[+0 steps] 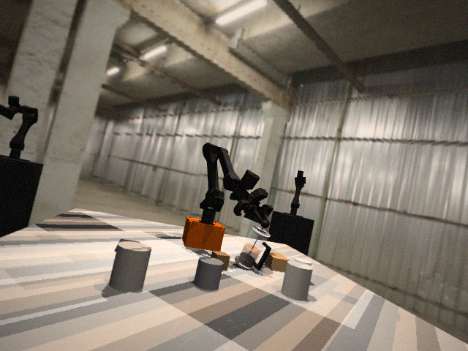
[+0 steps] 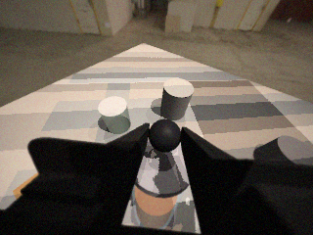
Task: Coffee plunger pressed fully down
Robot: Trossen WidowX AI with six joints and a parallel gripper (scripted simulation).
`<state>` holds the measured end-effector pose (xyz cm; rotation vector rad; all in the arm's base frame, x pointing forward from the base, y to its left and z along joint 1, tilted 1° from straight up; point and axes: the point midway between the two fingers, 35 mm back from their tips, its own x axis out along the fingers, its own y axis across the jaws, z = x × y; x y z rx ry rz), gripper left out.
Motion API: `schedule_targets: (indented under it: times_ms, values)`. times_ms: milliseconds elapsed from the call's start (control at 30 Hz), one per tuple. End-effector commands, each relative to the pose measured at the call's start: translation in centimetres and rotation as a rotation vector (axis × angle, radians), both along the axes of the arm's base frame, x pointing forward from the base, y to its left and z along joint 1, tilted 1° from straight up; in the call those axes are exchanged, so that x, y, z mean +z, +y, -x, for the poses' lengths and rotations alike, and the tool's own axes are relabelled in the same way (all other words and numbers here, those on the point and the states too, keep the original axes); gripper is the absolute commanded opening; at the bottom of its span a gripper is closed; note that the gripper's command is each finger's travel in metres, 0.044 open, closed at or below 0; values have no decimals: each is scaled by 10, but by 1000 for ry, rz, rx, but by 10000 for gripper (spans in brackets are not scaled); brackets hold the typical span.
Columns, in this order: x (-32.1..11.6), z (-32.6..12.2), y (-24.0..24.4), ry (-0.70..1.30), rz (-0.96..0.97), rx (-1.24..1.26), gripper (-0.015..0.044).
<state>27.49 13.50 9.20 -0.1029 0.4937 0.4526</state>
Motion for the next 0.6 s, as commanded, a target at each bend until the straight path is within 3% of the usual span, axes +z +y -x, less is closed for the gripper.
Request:
schedule_targets:
  times_ms: [0,367,567]
  values:
    - [-1,0,0,3,1,0,153]
    - [-1,0,0,3,1,0,440]
    - [8,-4,1,-24,-3,3,440]
